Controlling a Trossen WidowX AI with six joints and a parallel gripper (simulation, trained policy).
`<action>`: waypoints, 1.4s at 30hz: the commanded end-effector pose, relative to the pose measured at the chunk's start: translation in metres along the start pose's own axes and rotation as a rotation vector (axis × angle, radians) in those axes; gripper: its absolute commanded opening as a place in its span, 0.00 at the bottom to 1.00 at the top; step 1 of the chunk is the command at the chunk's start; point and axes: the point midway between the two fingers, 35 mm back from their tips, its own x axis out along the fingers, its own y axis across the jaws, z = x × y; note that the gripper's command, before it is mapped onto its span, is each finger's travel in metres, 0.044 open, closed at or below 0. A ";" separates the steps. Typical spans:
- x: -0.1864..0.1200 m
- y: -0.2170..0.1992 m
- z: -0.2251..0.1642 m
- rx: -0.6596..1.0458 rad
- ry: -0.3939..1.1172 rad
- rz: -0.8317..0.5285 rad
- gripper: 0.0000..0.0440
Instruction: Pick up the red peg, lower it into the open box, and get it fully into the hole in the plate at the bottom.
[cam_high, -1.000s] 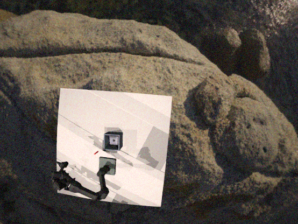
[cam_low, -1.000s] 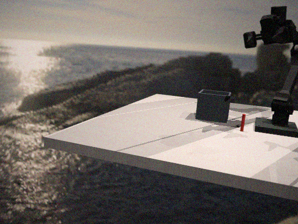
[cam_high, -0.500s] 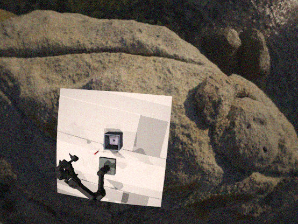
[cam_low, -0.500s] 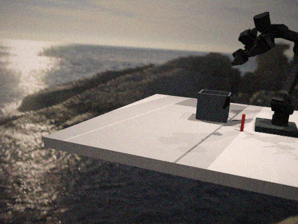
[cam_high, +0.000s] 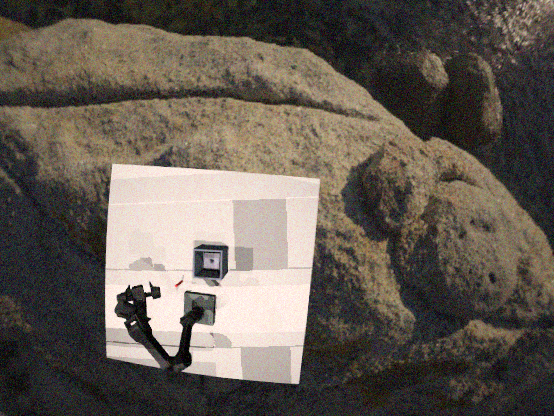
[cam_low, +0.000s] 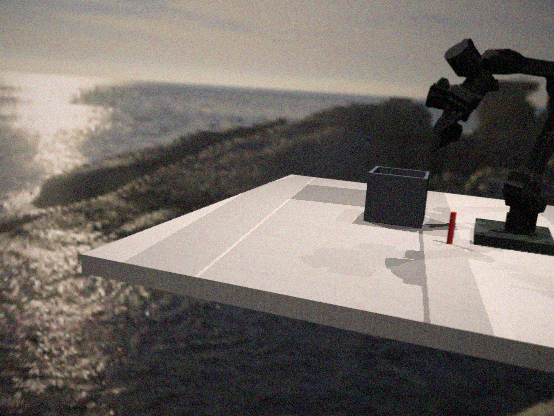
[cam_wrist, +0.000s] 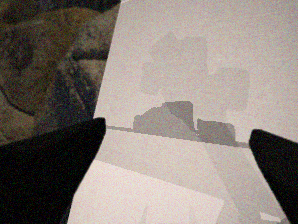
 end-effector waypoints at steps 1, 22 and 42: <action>0.008 -0.020 -0.008 0.129 0.061 -0.068 1.00; 0.021 -0.092 -0.065 0.724 0.289 -0.440 1.00; 0.032 -0.136 -0.110 1.012 0.331 -0.764 1.00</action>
